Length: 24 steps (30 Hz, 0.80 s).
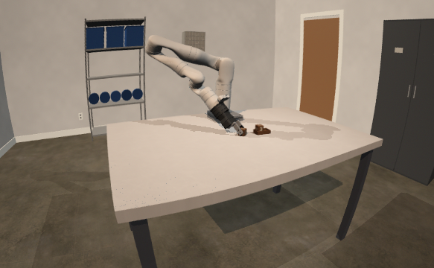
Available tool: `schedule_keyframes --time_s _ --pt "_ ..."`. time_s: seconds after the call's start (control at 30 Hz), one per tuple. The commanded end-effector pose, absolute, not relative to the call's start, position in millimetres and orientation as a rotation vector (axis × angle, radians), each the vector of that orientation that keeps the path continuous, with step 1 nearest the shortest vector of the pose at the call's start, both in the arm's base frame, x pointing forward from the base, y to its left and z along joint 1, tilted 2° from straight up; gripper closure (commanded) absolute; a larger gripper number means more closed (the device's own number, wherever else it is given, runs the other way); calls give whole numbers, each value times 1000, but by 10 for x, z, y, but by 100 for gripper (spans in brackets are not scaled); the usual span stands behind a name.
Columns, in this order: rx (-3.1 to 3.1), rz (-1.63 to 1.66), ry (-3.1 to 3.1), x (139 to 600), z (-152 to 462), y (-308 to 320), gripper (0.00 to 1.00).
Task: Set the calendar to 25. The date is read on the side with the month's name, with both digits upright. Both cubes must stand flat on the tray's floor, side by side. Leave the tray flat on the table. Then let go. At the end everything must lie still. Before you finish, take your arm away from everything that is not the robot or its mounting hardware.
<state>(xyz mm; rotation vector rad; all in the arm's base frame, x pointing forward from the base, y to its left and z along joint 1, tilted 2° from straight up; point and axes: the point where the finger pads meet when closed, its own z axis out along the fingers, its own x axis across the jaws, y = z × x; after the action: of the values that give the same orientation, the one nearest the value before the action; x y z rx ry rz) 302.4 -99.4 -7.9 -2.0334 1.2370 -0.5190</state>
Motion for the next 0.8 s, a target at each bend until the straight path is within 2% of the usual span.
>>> schedule_keyframes --time_s 0.0,0.53,0.57,0.63,0.67,0.73,0.77 --pt "-2034 -520 1236 3025 -76 -994 40" --pt "-2034 -520 1236 3025 -76 -994 40" --pt "-2034 -520 1236 3025 -76 -994 34" --pt "-2034 -520 1236 3025 -76 -994 34" --pt "-2034 -520 1236 3025 -76 -994 28" --pt "-2034 -520 1236 3025 -76 -994 28" --pt "-2034 -520 1236 3025 -76 -994 22"
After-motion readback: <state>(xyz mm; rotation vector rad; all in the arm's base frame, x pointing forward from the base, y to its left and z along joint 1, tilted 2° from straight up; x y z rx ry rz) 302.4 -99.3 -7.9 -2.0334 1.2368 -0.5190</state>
